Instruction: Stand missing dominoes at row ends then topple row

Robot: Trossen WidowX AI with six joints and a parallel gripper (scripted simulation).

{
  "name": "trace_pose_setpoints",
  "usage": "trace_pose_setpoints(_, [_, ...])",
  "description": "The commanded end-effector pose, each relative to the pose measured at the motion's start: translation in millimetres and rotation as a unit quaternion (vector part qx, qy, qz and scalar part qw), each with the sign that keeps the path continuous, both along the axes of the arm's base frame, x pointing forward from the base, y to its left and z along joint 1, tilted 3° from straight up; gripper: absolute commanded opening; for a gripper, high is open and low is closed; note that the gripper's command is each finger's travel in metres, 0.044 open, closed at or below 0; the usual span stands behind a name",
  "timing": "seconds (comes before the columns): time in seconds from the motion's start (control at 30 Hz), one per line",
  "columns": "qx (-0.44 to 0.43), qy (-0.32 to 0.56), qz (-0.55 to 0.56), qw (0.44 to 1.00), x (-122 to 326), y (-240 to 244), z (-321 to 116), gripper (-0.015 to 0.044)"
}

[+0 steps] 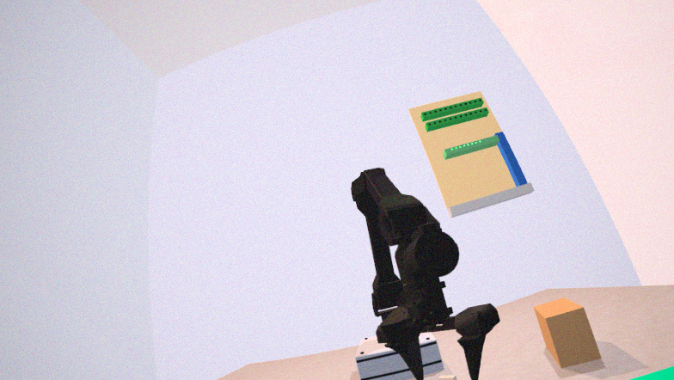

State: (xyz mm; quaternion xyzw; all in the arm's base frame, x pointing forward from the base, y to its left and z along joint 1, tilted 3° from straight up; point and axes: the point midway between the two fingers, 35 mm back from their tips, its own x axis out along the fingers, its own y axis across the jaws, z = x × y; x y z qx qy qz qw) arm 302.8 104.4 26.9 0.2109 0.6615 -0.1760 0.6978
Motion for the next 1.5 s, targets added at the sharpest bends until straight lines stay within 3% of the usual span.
trace_pose_setpoints(0.0, [0.005,-0.006,-0.002,1.0,2,2,-4,0.044])
trace_pose_setpoints(0.33, [0.005,-0.006,-0.002,1.0,3,2,-18,0.044])
trace_pose_setpoints(0.77, [0.005,-0.006,-0.002,1.0,3,2,-18,0.0107])
trace_pose_setpoints(1.13, [0.006,-0.008,0.026,1.0,0,5,-13,0.0107])
trace_pose_setpoints(1.3, [0.004,-0.009,0.019,1.0,1,3,71,0.0107])
trace_pose_setpoints(1.47, [0.003,-0.007,0.0,1.0,-7,-4,119,0.0107])
